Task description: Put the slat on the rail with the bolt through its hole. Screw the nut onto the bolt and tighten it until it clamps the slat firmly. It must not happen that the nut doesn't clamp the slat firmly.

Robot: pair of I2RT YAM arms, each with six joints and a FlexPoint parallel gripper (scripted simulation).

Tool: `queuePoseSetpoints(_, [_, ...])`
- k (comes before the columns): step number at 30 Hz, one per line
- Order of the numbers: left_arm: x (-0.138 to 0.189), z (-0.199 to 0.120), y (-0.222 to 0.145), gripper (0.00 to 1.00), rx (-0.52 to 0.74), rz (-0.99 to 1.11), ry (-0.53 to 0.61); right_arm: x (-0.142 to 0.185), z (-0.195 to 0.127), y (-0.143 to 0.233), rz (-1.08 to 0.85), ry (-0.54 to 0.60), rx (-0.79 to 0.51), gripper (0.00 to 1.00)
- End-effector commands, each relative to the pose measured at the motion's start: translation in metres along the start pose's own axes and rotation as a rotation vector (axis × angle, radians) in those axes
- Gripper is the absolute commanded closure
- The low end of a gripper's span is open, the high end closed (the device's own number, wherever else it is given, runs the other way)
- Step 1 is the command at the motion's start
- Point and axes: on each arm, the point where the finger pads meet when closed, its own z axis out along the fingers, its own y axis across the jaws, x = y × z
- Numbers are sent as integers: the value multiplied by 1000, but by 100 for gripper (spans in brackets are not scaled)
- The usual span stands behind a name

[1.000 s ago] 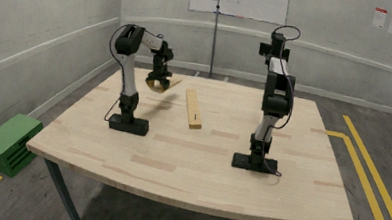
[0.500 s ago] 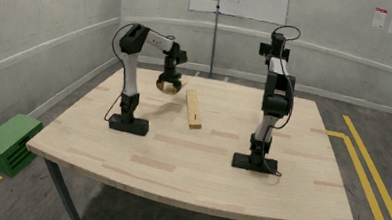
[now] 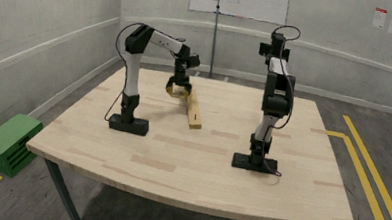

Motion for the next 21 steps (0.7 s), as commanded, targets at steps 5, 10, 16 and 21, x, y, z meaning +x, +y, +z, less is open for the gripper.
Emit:
queuePoseSetpoints(5, [9, -6, -40, 32, 19, -113, -30, -6, -1, 1, 6, -20, -3, 0])
queuePoseSetpoints(10, [17, -5, -52, 32, 20, -139, -29, -6, -1, 1, 6, -20, -3, 0])
queuePoseSetpoints(16, [36, -4, -76, 32, 22, -189, -26, -6, -1, 1, 6, -20, -3, 0])
queuePoseSetpoints(21, [53, -3, -95, 32, 24, -231, -24, -6, -1, 1, 6, -20, -3, 0])
